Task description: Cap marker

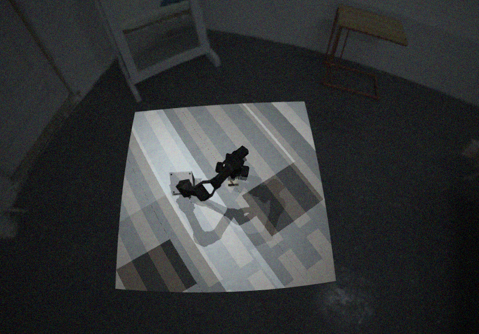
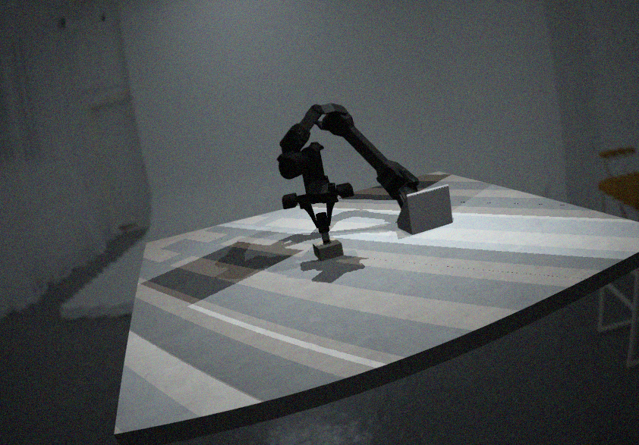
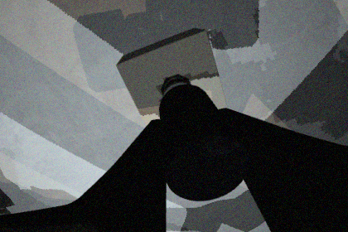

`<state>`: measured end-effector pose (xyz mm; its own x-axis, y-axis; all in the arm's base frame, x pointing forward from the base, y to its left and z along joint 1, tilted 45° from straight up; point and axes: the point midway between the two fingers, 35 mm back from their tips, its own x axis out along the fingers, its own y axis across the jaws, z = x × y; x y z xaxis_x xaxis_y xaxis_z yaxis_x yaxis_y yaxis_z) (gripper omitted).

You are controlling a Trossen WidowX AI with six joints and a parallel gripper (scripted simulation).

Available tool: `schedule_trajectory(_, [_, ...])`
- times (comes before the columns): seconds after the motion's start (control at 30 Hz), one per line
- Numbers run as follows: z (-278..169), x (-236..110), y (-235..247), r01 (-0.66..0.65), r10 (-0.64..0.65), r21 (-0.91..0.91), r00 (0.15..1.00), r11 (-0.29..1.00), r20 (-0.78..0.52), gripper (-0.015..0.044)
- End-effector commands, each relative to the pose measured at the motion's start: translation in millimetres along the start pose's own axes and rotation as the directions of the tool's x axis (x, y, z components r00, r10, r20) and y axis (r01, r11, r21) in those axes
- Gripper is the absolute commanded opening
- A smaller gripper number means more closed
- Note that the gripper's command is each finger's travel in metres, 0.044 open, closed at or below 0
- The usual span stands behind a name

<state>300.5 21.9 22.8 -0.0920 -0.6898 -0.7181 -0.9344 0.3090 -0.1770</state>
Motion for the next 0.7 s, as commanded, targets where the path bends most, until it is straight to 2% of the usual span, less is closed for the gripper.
schedule_trajectory(0.0, [-0.3, 7.6, 0.1, 0.002, -0.002, -0.004, 1.0, 1.0, -0.001, 0.0])
schedule_trajectory(0.5, [-1.0, 18.1, 0.7, 0.003, -0.003, -0.004, 1.0, 1.0, -0.002, 0.0])
schedule_trajectory(0.67, [-0.7, 17.4, 1.1, -0.001, 0.001, 0.0, 1.0, 1.0, -0.001, 0.0131])
